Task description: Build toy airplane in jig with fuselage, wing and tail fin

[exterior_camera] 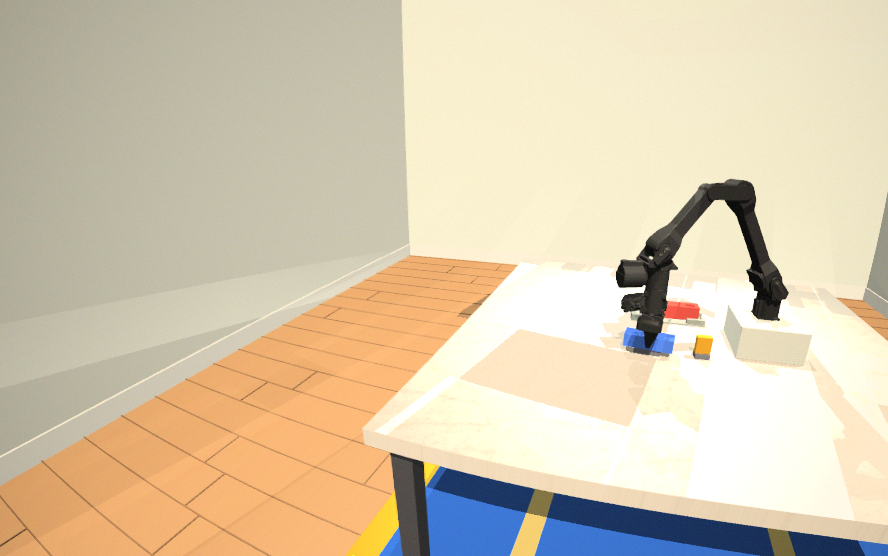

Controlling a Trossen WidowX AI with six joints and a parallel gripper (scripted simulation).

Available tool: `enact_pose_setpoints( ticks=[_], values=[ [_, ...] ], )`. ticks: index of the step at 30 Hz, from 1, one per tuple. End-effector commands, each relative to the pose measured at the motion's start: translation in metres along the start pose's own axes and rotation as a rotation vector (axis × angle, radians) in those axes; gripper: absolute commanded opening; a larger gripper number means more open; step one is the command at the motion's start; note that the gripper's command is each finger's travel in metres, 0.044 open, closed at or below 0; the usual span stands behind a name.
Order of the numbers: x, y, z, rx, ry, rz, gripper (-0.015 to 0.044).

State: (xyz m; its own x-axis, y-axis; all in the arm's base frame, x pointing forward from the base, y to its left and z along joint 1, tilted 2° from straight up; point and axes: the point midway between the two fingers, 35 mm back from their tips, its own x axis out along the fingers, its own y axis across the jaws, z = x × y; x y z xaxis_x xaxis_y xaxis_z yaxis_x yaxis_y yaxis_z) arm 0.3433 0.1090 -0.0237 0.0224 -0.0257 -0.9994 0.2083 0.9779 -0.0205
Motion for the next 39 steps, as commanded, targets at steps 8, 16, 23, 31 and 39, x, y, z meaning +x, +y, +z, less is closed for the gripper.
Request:
enact_pose_setpoints(
  ticks=[8,16,23,31,39],
  values=[
    [-0.027,0.001,0.003,0.02,0.01,0.006,0.0],
    [-0.052,0.003,0.005,0.015,0.007,0.005,0.0],
    [-0.074,0.003,0.005,0.008,0.002,0.005,0.0],
    [-0.1,0.003,0.004,0.003,-0.001,0.003,0.0],
    [-0.124,0.001,0.001,0.0,-0.003,0.002,0.0]
  ],
)
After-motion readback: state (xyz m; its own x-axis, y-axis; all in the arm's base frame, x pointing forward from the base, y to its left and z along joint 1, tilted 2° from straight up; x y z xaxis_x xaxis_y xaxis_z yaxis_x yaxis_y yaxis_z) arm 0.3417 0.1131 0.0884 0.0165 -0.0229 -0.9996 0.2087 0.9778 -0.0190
